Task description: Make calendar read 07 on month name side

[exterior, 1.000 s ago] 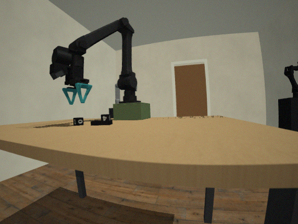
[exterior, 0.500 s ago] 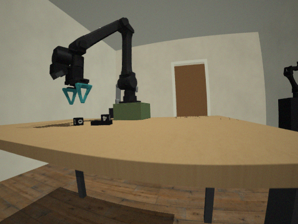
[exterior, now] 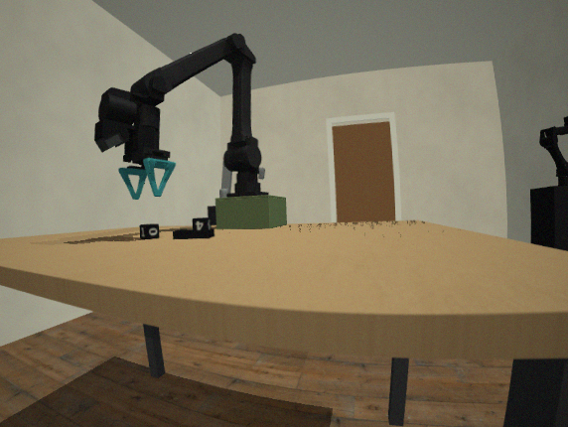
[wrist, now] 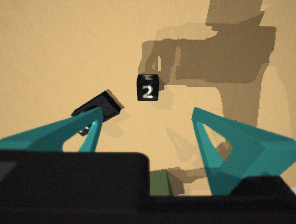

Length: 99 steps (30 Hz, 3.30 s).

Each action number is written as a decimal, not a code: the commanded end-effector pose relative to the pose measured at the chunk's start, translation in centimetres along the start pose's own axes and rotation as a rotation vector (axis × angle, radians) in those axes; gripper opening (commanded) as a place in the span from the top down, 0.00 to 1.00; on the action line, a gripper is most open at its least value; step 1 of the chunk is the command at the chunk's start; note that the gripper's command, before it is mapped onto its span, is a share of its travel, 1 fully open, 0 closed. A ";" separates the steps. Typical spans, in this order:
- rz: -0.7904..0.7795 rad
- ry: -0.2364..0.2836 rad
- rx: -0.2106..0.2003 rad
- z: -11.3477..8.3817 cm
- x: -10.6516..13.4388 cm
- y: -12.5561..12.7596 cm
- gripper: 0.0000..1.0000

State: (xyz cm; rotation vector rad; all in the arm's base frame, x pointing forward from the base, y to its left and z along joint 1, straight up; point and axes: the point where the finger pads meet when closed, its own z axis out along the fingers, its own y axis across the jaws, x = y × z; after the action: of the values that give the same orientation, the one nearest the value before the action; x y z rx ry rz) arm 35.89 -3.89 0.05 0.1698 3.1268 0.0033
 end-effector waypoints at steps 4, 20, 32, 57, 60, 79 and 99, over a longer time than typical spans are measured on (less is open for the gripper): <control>-0.005 0.009 -0.001 0.5 0.2 0.1 0.00; 0.002 -0.013 -0.001 -1.1 0.2 -0.1 0.54; 0.002 -0.013 -0.001 -1.1 0.2 -0.1 0.54; 0.002 -0.015 -0.001 -0.3 -0.1 -0.1 0.54; 0.002 -0.008 -0.001 0.0 0.0 -0.1 0.54; 0.002 0.000 -0.001 2.4 0.2 -0.1 0.54; 0.002 0.001 -0.001 4.8 0.2 -0.1 0.54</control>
State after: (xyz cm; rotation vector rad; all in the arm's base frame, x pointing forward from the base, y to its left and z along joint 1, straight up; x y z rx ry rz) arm 35.82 -3.89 -3.96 0.1697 3.1249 0.0031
